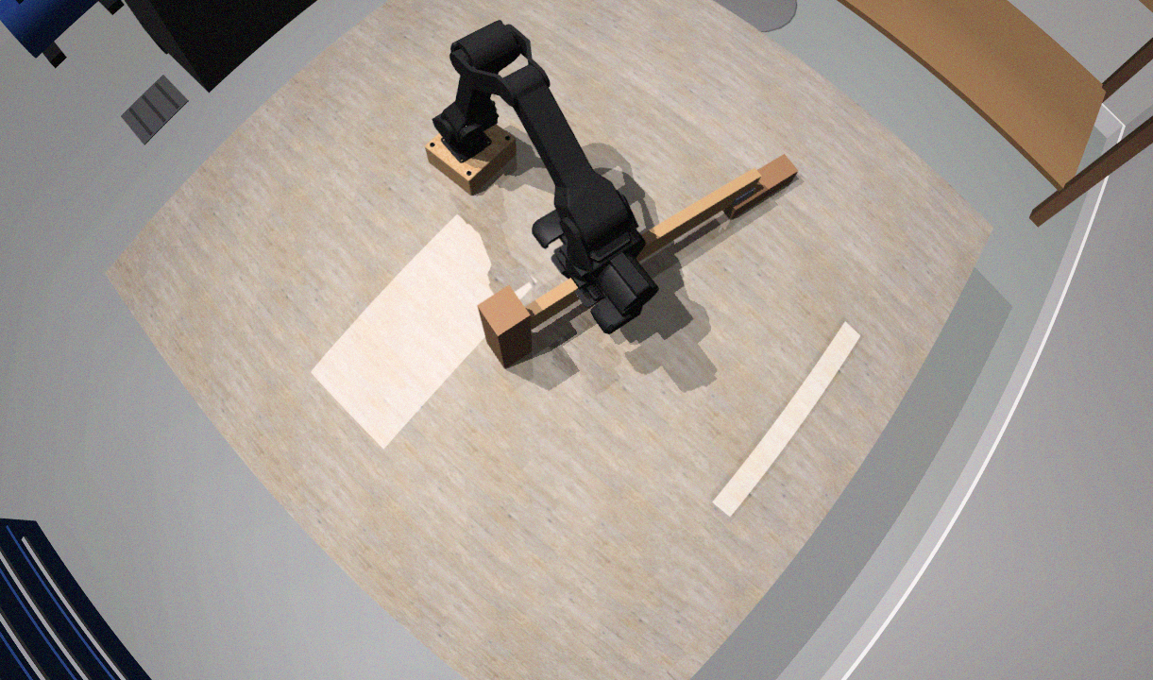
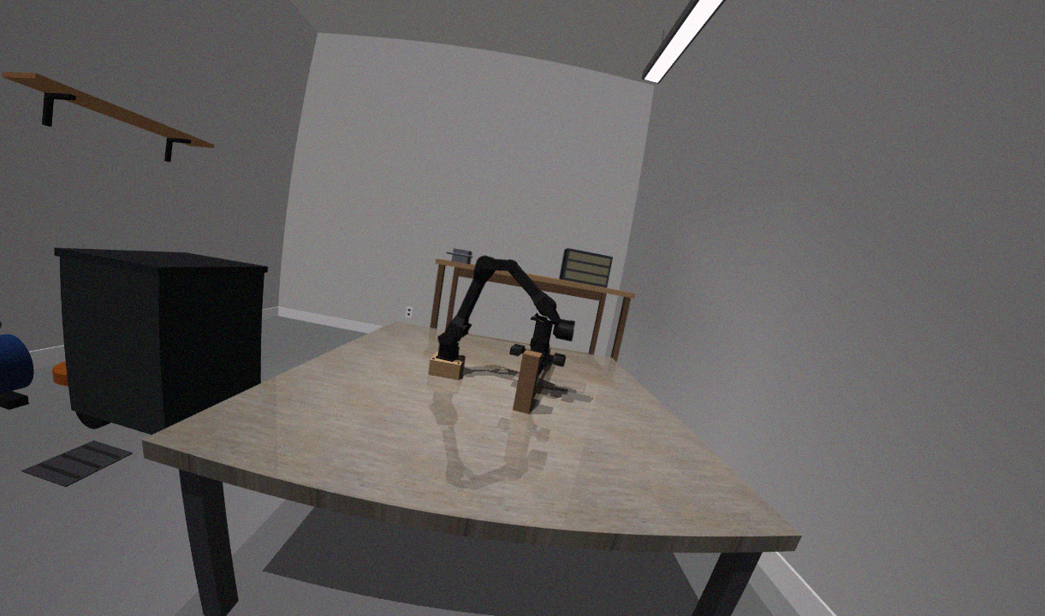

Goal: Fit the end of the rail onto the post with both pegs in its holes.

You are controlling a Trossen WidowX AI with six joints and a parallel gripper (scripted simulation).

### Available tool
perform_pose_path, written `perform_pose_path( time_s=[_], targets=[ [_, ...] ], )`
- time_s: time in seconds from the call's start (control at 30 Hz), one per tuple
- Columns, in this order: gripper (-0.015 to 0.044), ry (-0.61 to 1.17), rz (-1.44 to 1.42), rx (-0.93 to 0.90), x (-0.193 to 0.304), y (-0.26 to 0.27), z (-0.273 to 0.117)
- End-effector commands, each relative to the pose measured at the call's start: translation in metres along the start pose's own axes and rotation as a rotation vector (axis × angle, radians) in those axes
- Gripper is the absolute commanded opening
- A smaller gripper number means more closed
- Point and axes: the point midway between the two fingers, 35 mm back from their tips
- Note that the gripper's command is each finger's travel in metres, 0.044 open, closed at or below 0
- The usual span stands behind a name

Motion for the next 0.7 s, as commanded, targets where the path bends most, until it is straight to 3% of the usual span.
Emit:
perform_pose_path(
  time_s=[0.0,0.67],
  targets=[
    [0.0,0.002,0.001,0.004,-0.0012,-0.0013,-0.0025],
    [0.0,0.002,0.001,0.004,-0.0024,-0.0022,-0.0004]
  ],
)
Point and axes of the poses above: the point midway between the two fingers, 35 mm back from their tips, its own z axis out along the fingers, its own y axis across the jaws, x = y × z, and after that the axes turned 8 degrees about -z, right-handed
